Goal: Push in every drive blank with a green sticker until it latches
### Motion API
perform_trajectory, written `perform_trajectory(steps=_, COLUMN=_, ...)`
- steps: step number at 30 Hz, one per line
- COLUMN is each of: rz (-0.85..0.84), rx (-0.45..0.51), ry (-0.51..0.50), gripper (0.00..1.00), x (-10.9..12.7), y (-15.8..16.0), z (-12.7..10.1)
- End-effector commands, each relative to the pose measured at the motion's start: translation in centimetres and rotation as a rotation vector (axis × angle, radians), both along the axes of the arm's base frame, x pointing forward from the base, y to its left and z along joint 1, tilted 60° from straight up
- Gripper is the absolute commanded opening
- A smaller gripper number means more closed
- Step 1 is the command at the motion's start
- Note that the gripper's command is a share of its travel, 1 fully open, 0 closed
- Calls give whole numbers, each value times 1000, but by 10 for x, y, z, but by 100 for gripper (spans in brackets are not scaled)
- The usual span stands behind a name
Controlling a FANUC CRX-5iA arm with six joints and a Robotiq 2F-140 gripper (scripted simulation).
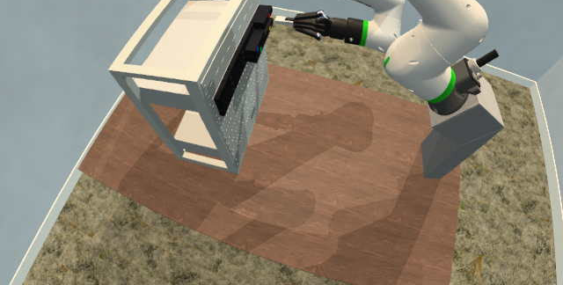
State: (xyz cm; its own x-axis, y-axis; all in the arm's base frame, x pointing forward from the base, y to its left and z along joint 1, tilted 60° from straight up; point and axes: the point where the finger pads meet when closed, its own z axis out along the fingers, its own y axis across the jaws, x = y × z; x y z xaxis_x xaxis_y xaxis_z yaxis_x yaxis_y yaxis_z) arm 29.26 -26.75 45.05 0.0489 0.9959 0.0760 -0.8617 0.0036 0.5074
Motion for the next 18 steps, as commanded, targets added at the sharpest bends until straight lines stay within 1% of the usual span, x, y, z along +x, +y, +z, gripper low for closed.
perform_trajectory(steps=1, rz=-1, rx=0, ry=0, gripper=0, x=3, y=15, z=-4)
perform_trajectory(steps=2, rz=-1, rx=0, ry=0, gripper=0, x=4, y=20, z=-5)
perform_trajectory(steps=4, rz=-1, rx=0, ry=0, gripper=0, x=4, y=20, z=-5)
perform_trajectory(steps=13, rz=-1, rx=0, ry=0, gripper=0, x=15, y=74, z=-18)
perform_trajectory(steps=18, rz=-1, rx=0, ry=0, gripper=0, x=19, y=99, z=-24)
